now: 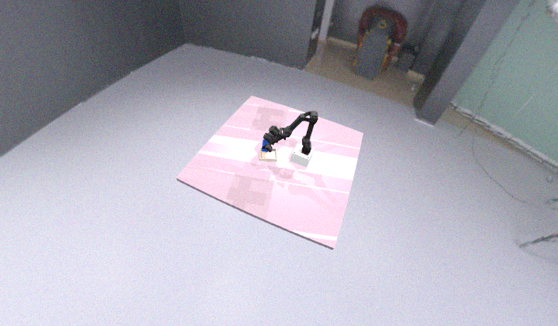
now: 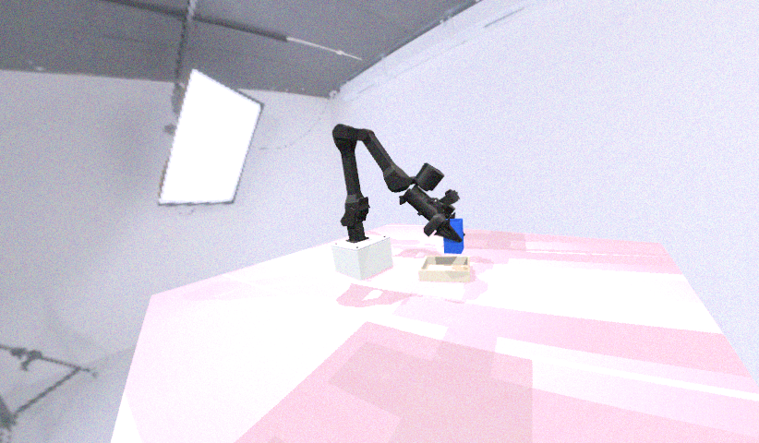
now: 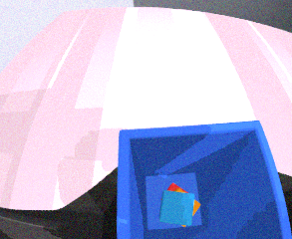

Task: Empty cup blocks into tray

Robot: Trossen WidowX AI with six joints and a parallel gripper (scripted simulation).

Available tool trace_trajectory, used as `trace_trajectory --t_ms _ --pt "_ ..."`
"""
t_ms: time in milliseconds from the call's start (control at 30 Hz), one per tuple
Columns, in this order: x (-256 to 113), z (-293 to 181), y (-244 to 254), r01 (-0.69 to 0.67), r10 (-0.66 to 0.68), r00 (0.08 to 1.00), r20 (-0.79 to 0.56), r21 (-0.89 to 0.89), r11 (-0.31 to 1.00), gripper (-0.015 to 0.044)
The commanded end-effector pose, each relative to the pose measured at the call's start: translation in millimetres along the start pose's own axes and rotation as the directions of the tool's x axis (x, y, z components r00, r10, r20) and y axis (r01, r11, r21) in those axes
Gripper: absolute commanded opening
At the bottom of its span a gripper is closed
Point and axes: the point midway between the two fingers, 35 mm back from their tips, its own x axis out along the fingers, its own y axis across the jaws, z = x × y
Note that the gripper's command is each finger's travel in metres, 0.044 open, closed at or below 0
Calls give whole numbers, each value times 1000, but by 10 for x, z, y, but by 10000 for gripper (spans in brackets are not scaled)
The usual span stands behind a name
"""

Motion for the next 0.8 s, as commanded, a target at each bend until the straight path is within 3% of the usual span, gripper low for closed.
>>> trace_trajectory --t_ms 0,767 --pt "15 8 22 -7 7 1000 1 66 998 0" --pt "75 -24 24 -7 7 1000 1 538 843 0"
